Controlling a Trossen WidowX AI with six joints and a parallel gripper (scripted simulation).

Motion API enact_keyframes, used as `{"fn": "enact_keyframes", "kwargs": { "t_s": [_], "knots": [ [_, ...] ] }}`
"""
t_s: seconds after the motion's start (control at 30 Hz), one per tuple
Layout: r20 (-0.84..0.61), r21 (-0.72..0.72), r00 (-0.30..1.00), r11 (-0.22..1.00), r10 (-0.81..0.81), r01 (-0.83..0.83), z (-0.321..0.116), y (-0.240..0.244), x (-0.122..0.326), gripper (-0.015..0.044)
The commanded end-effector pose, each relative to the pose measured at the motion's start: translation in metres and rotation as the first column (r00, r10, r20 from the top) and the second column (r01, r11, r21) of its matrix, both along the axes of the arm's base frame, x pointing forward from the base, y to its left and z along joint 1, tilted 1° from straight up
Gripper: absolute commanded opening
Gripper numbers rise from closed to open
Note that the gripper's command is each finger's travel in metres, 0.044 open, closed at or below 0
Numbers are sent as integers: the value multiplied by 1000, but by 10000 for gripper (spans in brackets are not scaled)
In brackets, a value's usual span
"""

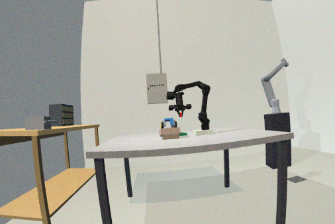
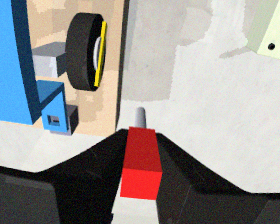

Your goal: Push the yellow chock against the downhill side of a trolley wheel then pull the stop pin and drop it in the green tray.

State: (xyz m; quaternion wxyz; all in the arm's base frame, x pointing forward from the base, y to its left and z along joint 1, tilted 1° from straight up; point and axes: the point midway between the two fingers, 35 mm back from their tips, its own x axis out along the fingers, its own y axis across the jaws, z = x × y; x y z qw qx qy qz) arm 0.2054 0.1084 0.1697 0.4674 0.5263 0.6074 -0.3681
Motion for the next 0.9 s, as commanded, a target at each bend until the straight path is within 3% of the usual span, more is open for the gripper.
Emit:
{"fn": "enact_keyframes", "kwargs": {
  "t_s": [0.0, 0.87],
  "knots": [
    [-3, 2, 1000, 1000, 4, -4, -3, -13, 2, 0],
    [-2, -8, 1000, 1000, 4, -4, -18, -105, 19, 0]
  ]
}}
